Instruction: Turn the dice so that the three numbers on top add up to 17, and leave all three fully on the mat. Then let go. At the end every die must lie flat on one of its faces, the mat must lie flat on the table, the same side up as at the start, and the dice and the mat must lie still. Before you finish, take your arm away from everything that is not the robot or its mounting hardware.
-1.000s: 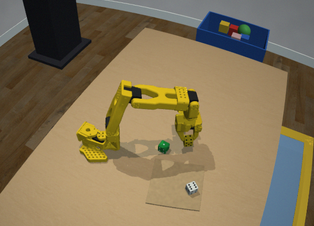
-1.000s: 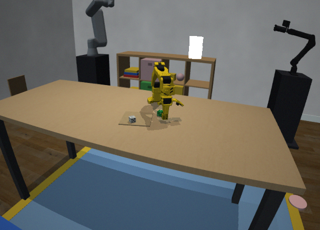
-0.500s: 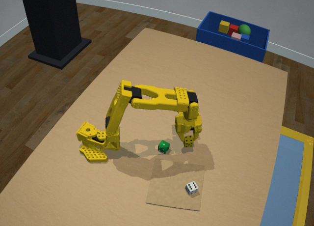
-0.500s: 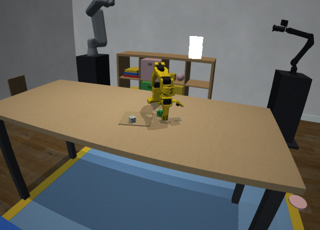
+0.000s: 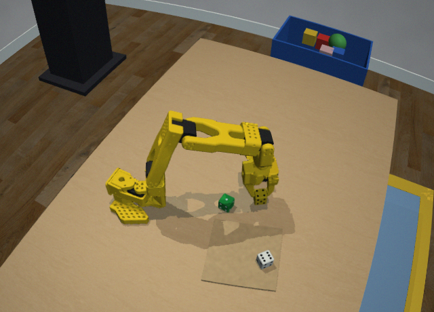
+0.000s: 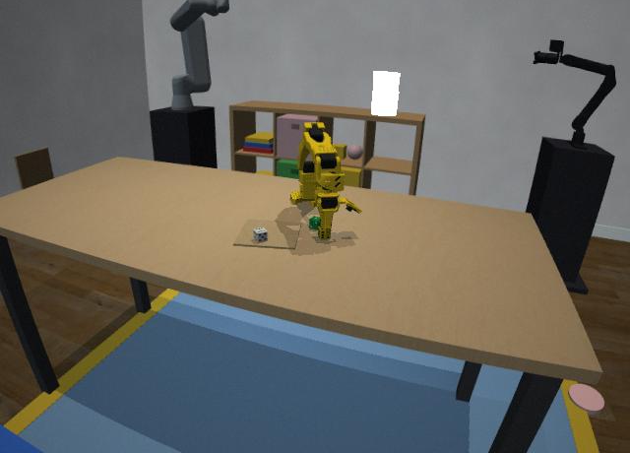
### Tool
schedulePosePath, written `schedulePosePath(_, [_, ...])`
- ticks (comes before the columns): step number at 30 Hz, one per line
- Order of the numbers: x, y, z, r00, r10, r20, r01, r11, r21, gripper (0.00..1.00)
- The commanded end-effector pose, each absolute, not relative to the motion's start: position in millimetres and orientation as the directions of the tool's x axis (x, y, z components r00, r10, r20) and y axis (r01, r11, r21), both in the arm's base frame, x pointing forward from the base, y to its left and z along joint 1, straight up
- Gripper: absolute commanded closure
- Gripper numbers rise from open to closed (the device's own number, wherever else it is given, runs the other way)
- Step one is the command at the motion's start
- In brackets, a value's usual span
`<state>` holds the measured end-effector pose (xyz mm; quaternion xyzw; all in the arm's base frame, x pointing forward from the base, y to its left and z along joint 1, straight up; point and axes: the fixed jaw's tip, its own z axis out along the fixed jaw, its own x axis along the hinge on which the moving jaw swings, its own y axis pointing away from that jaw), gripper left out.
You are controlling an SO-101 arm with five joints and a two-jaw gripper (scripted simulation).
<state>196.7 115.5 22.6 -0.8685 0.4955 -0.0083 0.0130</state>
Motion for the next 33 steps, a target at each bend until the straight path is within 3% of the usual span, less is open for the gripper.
schedulePosePath(1, [200.9,115.1,27.2,0.507,-0.862,0.001,-0.860,-0.506,-0.062,1.00])
schedulePosePath(20, [201.0,115.2,23.6,0.507,-0.862,0.001,-0.860,-0.506,-0.062,1.00])
schedulePosePath(33, [201.0,115.2,23.6,0.507,-0.862,0.001,-0.860,-0.506,-0.062,0.86])
